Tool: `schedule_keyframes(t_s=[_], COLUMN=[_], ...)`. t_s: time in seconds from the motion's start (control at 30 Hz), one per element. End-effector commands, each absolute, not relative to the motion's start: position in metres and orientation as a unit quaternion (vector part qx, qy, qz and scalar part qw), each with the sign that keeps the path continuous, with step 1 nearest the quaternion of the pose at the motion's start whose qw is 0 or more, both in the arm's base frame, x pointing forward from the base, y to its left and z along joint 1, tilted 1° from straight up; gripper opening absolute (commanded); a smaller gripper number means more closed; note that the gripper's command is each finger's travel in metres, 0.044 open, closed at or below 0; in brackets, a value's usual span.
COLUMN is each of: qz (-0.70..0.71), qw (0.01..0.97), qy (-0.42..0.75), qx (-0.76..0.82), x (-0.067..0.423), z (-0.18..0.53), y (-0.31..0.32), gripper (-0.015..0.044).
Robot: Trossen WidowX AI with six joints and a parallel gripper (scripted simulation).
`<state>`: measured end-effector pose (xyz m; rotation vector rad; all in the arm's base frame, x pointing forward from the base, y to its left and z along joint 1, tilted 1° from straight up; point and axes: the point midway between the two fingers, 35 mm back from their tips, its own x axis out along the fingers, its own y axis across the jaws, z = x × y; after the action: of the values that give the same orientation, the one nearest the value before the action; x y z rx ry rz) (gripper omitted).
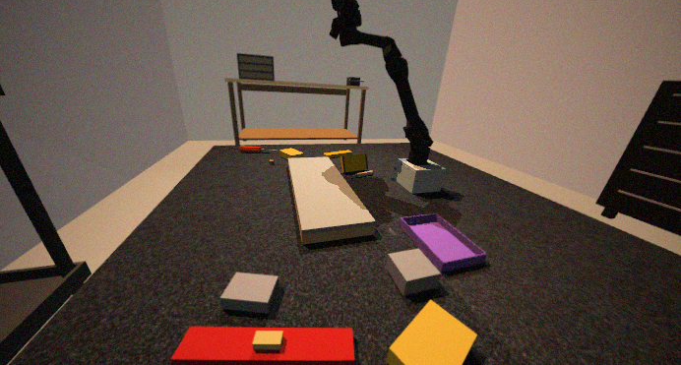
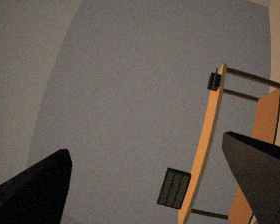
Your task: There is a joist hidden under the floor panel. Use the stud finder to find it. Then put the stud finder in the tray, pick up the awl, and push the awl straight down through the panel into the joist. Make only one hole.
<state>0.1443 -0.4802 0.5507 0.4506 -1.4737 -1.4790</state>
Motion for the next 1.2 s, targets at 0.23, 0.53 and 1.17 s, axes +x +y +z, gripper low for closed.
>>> schedule_keyframes(t_s=[0.23, 0.53, 1.17], qz=[-0.749, -0.691, -0.135], qw=[0.608, 0.688, 0.648], qy=[-0.257, 0.186, 0.640], qx=[0.064, -0.117, -0.391], x=[0.193, 0.239, 0.256], z=[0.479, 0.364, 0.153], y=[-0.510, -0.514, -0.422], gripper=[0.0440, 0.0440, 0.0440])
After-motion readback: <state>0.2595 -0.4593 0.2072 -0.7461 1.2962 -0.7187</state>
